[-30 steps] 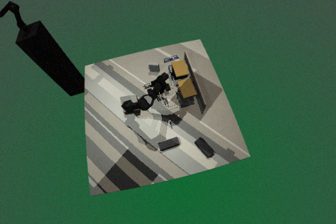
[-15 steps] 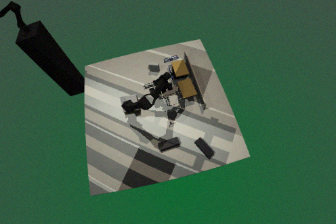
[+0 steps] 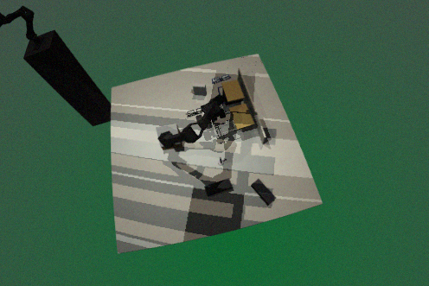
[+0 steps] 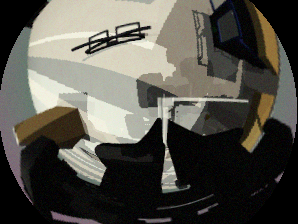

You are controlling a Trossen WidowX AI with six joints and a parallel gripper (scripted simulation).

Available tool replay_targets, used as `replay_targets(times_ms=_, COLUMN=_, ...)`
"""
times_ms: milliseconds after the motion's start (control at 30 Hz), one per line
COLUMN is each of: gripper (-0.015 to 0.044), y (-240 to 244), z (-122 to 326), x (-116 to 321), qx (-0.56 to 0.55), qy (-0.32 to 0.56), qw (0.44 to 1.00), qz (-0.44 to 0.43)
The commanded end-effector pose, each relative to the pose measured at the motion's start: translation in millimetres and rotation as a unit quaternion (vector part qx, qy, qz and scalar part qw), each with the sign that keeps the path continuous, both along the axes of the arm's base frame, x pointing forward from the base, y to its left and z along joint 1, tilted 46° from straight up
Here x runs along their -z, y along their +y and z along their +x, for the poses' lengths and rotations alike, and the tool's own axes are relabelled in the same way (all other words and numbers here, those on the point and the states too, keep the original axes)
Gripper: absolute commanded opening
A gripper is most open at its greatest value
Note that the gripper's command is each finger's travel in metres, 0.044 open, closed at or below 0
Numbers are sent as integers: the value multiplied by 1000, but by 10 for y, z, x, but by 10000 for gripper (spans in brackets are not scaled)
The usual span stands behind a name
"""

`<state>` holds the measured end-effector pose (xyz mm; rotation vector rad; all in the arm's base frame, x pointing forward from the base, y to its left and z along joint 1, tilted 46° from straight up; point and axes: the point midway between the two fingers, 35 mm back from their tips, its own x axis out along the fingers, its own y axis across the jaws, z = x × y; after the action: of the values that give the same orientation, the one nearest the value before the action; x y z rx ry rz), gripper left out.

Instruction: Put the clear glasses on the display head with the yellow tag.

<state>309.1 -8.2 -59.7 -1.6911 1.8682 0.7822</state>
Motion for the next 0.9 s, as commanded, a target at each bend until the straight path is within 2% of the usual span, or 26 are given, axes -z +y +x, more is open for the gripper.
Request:
replay_targets(times_ms=0, gripper=0, y=1, z=83, x=-12, qx=-3, qy=-2, qw=1000, qz=0)
replay_targets(times_ms=867, gripper=0, y=-23, z=389, x=14, qx=-3, qy=-3, qw=1000, qz=0)
